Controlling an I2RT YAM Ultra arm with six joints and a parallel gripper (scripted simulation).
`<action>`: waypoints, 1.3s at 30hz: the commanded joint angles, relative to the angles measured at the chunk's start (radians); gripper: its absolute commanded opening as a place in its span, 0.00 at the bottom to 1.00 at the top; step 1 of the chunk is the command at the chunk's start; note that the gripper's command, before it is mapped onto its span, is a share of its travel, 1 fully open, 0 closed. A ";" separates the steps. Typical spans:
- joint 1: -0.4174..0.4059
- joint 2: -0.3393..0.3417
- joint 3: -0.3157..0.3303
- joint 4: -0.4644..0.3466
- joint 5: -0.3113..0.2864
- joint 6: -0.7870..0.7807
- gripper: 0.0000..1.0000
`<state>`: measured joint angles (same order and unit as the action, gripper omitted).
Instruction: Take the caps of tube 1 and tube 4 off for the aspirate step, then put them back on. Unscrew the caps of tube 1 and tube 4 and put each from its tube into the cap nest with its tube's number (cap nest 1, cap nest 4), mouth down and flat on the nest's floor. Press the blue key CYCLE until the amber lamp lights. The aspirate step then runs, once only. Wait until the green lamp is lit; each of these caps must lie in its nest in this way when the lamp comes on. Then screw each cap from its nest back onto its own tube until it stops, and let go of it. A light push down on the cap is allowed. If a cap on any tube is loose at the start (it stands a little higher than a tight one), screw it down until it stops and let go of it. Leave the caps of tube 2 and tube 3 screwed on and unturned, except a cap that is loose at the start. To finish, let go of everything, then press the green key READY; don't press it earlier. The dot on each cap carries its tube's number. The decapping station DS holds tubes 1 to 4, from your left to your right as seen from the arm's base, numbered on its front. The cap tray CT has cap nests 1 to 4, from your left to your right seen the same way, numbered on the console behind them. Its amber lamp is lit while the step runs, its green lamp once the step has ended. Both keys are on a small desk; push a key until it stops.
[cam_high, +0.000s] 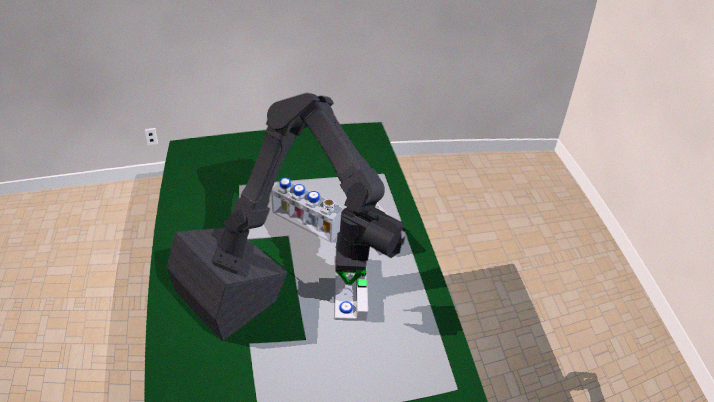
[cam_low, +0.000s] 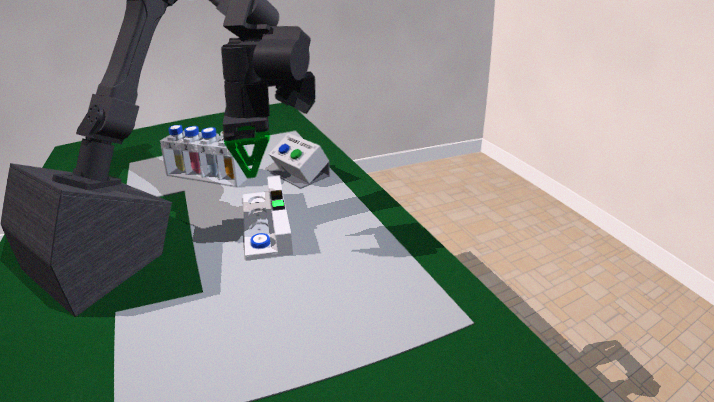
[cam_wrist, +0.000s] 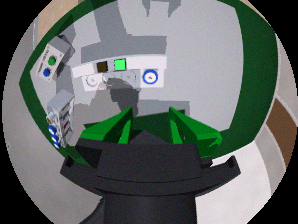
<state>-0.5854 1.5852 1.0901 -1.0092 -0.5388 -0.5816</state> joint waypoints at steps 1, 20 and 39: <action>0.017 0.005 -0.026 0.052 -0.002 0.010 0.47; 0.172 0.145 -0.195 0.452 0.018 0.189 0.47; 0.223 0.220 -0.228 0.589 0.027 0.247 0.47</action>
<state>-0.3580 1.8107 0.8589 -0.4305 -0.5114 -0.3359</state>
